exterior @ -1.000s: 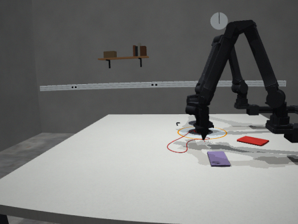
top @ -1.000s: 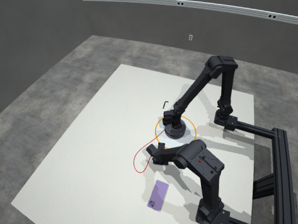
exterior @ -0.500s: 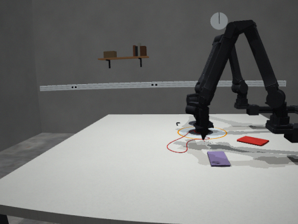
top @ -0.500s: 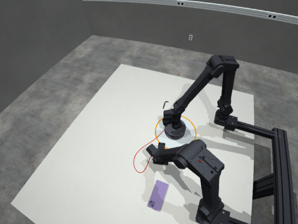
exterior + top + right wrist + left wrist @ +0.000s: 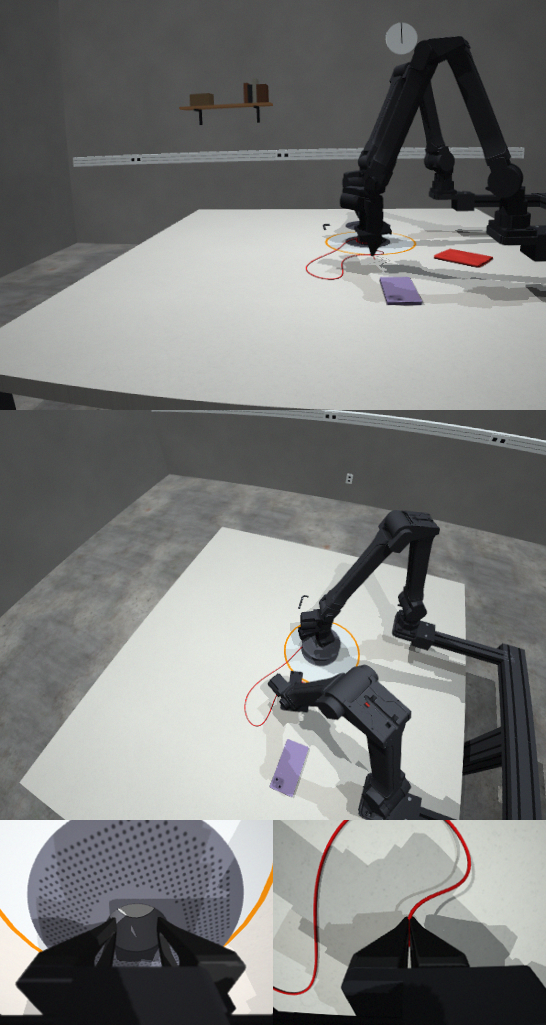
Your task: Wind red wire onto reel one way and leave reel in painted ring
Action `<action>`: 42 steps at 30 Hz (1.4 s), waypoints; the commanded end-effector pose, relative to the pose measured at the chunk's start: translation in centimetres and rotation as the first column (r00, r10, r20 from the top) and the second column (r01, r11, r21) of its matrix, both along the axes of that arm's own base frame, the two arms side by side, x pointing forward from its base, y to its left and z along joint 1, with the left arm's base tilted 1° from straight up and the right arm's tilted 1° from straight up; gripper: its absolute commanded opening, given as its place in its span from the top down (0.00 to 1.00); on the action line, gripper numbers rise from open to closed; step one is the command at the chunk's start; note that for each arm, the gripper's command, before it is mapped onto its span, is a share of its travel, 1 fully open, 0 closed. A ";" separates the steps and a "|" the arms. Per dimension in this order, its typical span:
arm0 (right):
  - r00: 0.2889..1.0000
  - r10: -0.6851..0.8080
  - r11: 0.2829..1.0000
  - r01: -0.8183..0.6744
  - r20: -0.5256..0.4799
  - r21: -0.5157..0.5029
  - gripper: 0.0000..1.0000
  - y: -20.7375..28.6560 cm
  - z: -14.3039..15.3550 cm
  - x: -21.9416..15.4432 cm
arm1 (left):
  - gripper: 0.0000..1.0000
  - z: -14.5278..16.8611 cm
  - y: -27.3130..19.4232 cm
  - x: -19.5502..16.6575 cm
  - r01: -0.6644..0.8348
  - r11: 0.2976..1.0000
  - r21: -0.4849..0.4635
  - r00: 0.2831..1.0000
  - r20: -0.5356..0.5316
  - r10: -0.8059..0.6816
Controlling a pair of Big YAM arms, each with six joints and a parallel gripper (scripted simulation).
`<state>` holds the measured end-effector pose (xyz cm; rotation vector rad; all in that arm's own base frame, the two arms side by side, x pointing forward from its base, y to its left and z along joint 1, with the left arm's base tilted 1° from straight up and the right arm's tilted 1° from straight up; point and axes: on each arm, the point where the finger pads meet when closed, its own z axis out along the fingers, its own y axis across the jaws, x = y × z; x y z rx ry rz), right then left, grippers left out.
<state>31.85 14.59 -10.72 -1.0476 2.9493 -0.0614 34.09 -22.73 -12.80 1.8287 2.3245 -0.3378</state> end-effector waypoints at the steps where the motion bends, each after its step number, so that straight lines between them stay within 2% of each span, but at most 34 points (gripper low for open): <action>1: 1.000 0.018 1.000 -0.018 -0.012 0.012 0.48 1.4 -1.8 -1.3 | 1.00 0.1 0.1 0.5 0.002 1.000 -0.012 1.000 0.018 -0.002; 4: 1.000 0.003 1.000 -0.003 -0.012 0.012 0.48 1.4 -1.8 -1.3 | 1.00 0.0 0.3 0.4 0.002 1.000 -0.013 1.000 0.019 -0.001; 8: 0.991 -0.132 0.991 0.132 -0.009 0.014 0.48 1.4 -1.8 -1.3 | 1.00 -0.1 0.5 0.2 0.005 1.000 -0.019 1.000 0.019 -0.004; 10: 0.991 -0.132 0.991 0.132 -0.009 0.014 0.48 1.4 -1.8 -1.3 | 1.00 -0.1 0.5 0.2 0.005 1.000 -0.019 1.000 0.019 -0.004; 12: 0.964 -0.266 0.964 0.266 -0.006 0.016 0.48 1.4 -1.8 -1.3 | 1.00 -0.1 0.5 0.2 0.010 0.999 -0.033 1.000 0.021 -0.010; 15: 0.864 -0.503 0.864 0.503 0.000 0.022 0.48 1.4 -1.8 -1.3 | 1.00 -0.2 0.5 0.3 0.012 0.999 -0.046 1.000 0.021 -0.011; 20: 0.712 -0.703 0.711 0.701 0.015 0.050 0.48 1.4 -1.8 -1.3 | 1.00 -0.2 0.6 0.2 0.005 0.998 -0.065 1.000 0.020 -0.004; 25: 0.514 -0.858 0.513 0.854 0.016 0.087 0.48 1.4 -1.8 -1.3 | 1.00 -0.4 0.6 0.1 0.000 0.997 -0.077 1.000 0.020 0.002; 27: 0.514 -0.858 0.513 0.854 0.016 0.087 0.48 1.4 -1.8 -1.3 | 1.00 -0.4 0.6 0.1 0.000 0.997 -0.077 1.000 0.020 0.002; 28: 0.399 -0.917 0.398 0.912 0.010 0.101 0.48 1.4 -1.8 -1.3 | 1.00 -0.4 0.6 0.1 0.000 0.997 -0.080 1.000 0.021 0.002; 38: -0.081 -0.996 -0.084 0.988 -0.026 0.132 0.48 1.4 -1.8 -1.3 | 1.00 -0.5 0.6 0.0 -0.005 0.996 -0.086 1.000 0.020 0.006; 42: -0.280 -0.959 -0.283 0.952 -0.037 0.117 0.62 1.4 -1.8 -1.3 | 1.00 -0.6 0.7 0.0 -0.005 0.996 -0.086 1.000 0.021 0.007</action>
